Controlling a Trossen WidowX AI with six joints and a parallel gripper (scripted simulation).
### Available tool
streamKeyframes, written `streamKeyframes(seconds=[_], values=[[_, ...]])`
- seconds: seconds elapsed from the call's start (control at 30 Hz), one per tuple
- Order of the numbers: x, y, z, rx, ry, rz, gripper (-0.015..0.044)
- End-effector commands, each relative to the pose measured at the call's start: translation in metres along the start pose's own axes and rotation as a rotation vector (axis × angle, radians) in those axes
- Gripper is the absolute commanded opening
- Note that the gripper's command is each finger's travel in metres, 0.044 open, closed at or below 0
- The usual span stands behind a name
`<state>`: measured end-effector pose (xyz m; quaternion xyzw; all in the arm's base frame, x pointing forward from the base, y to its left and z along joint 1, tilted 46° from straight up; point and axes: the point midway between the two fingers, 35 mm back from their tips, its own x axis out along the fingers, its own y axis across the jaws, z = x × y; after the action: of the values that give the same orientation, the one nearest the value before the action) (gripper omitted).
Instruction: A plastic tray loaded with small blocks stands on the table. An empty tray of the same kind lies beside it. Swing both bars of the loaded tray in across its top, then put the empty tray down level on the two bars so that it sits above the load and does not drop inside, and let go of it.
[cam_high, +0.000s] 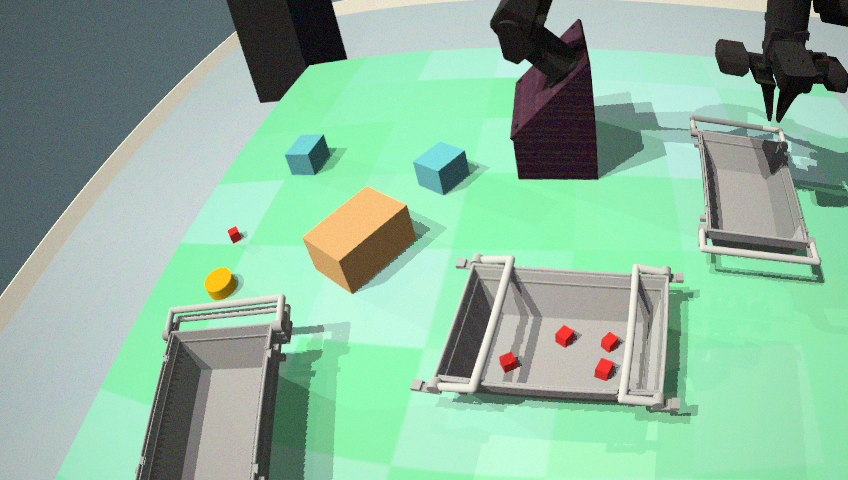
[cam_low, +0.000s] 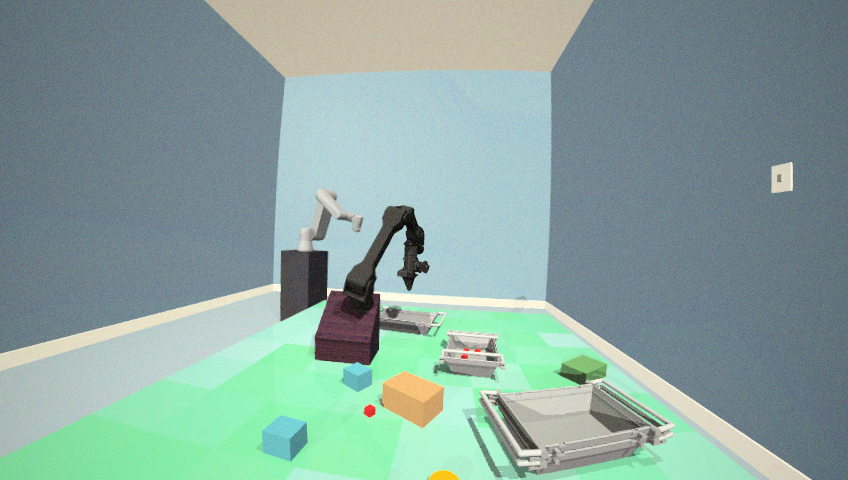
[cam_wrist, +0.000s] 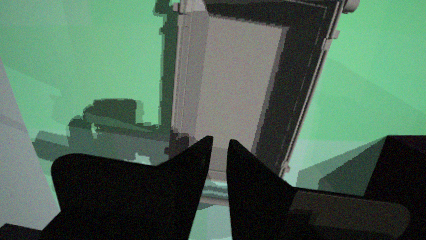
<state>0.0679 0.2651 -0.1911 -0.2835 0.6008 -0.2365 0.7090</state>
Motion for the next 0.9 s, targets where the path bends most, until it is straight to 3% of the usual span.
streamKeyframes(seconds=[0.0, 0.13, 0.33, 0.37, 0.4, 0.87], values=[[0.002, -0.001, 0.000, -0.003, -0.001, -0.005, 0.0131], [-0.012, 0.001, 0.000, -0.003, 0.000, -0.003, 0.0236], [-0.074, -0.001, 0.000, -0.001, 0.001, 0.000, 0.0394], [-0.038, -0.002, 0.000, -0.010, 0.001, -0.028, 0.0420], [-0.035, -0.004, 0.000, -0.010, 0.001, -0.027, 0.0440], [0.055, -0.086, 0.002, 0.001, 0.001, -0.006, 0.0440]])
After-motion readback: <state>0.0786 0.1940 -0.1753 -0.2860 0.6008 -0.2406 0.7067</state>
